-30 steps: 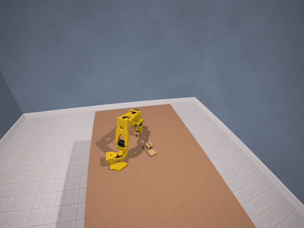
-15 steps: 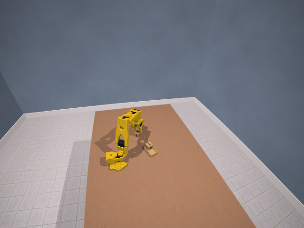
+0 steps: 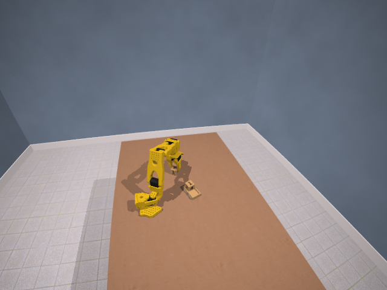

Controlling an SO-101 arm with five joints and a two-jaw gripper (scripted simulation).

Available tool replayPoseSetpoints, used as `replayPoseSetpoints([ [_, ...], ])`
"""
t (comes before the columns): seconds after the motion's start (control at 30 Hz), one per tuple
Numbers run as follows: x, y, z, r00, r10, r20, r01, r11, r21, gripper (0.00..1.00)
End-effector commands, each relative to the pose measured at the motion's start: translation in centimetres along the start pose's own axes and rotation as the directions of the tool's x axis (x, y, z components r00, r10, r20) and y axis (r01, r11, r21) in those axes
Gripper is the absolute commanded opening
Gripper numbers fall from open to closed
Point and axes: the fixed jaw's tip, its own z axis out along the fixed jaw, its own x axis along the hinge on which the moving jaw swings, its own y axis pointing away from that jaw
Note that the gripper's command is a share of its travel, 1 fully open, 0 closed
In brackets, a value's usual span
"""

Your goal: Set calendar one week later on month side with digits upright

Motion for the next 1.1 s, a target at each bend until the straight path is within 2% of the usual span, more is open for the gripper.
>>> replayPoseSetpoints([
  [0.0, -0.9, 0.1, -2.4, 0.998, 0.002, 0.069, -0.001, 1.0, -0.008, 0.0],
  [0.1, -0.9, 0.1, -2.7, 0.998, 0.002, 0.069, -0.001, 1.0, -0.008, 0.0],
  [0.3, -0.7, 0.2, -4.4, 0.998, 0.001, 0.069, -0.001, 1.0, -0.008, 0.0],
  [0.43, -0.6, 0.3, -5.0, 0.998, 0.001, 0.069, -0.001, 1.0, -0.008, 0.0],
  [0.83, -0.6, 0.2, -5.2, 0.998, 0.004, 0.069, -0.004, 1.0, -0.008, 0.0],
  [1.07, -0.6, -0.6, -5.2, 0.997, 0.036, 0.069, -0.035, 0.999, -0.008, 0.0],
])
